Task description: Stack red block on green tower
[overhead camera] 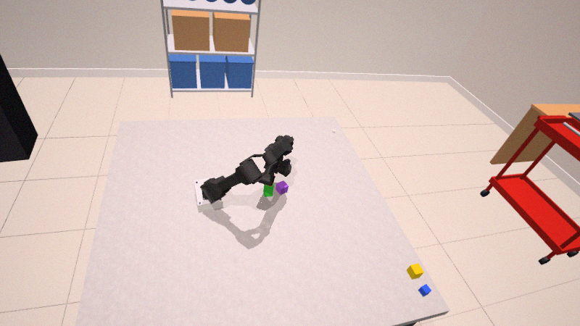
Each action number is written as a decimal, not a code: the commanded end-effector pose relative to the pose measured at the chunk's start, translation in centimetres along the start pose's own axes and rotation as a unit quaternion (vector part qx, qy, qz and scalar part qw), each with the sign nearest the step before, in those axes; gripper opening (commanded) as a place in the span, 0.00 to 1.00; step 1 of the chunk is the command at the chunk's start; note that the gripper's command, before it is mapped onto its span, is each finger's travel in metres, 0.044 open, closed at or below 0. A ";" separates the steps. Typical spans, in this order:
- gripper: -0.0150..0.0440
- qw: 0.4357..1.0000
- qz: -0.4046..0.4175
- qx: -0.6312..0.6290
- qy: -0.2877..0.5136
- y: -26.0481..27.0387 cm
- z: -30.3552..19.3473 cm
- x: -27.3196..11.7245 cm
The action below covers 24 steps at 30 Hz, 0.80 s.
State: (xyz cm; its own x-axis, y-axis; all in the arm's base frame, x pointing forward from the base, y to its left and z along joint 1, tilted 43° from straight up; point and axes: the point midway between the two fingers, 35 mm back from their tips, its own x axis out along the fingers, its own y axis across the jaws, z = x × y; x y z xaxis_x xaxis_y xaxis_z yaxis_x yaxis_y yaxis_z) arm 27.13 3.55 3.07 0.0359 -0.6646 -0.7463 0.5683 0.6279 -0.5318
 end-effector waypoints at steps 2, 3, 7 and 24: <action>0.25 1.000 -0.001 -0.003 -0.002 0.0 0.1 0.1; 0.25 1.000 -0.001 -0.003 -0.002 0.0 0.1 0.1; 0.25 1.000 -0.001 -0.003 -0.002 0.0 0.1 -0.1; 0.97 1.000 -0.001 -0.001 0.000 0.0 0.0 0.0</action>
State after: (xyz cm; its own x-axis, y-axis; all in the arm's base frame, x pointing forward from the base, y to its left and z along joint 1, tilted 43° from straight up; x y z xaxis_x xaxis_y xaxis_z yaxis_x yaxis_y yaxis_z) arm 27.13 3.58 3.11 0.0357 -0.6647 -0.7462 0.5670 0.6283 -0.5326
